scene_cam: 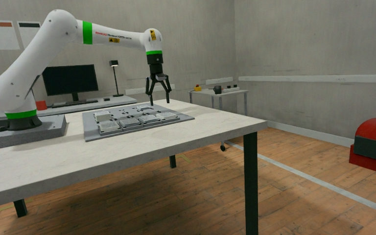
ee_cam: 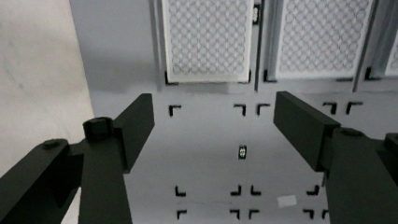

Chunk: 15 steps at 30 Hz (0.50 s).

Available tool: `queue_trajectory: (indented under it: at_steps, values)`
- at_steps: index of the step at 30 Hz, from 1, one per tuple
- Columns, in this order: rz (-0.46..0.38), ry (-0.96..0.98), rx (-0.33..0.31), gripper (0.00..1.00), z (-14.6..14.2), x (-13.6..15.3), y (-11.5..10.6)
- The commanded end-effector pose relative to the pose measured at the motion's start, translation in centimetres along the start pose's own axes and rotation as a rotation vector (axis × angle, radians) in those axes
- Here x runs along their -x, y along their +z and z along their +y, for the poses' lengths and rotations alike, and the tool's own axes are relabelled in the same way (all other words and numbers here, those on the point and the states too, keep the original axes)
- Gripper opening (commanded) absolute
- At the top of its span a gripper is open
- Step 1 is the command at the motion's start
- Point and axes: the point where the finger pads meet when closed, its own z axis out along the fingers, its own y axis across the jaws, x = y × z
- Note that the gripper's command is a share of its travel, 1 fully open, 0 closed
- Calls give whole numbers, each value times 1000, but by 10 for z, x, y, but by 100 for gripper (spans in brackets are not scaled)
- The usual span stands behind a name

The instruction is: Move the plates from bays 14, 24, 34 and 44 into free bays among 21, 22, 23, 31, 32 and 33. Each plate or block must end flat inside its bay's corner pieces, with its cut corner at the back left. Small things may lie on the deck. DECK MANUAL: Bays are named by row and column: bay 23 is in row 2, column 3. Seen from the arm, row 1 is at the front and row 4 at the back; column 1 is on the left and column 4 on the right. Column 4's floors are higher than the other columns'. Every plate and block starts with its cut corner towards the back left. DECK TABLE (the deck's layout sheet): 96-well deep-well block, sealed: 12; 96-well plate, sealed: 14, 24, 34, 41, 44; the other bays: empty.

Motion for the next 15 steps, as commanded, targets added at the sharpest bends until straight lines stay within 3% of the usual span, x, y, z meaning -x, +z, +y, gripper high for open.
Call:
queue_trajectory:
  at_steps: [1, 15]
  values:
    - [0, 0, -2, 70, -1, -11, 0]
    - [1, 0, -2, 70, -2, -59, 5]
